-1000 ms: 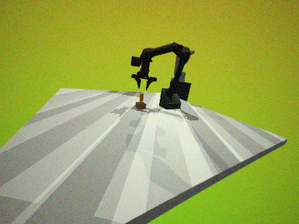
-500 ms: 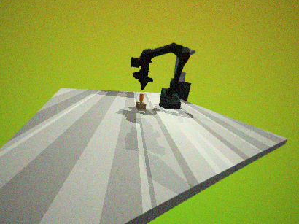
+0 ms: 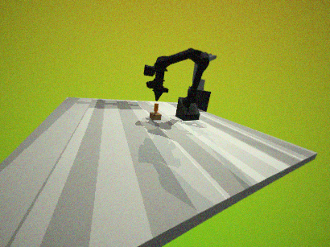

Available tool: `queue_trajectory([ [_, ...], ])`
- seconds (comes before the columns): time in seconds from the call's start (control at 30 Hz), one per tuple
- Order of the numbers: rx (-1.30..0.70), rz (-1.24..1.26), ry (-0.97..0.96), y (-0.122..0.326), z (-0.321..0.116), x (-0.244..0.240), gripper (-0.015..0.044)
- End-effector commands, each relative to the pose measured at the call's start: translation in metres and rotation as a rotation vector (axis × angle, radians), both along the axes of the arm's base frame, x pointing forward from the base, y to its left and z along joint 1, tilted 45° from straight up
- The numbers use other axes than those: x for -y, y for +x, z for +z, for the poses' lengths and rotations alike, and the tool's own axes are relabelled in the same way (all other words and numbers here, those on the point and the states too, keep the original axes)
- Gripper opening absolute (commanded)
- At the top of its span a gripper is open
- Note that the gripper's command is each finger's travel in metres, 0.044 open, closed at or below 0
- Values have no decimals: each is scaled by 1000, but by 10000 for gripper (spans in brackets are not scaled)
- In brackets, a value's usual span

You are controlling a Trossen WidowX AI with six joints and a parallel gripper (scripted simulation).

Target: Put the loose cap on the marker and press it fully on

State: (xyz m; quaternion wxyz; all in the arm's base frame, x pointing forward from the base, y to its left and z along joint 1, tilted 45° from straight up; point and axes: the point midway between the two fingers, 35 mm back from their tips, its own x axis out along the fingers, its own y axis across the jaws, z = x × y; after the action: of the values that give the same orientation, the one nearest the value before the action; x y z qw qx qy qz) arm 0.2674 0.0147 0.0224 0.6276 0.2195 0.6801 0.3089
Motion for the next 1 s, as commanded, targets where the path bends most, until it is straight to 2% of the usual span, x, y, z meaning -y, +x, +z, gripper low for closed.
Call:
queue_trajectory([
  [0.0, -5, -2, 7, -2, -4, -5, 0],
  [0.73, 5, -6, 0, -2, -17, -16, 0],
  [0.83, 5, -7, -3, 4, -3, 0, 0],
  [0.97, 2, -7, -4, 9, 39, 40, 0],
])
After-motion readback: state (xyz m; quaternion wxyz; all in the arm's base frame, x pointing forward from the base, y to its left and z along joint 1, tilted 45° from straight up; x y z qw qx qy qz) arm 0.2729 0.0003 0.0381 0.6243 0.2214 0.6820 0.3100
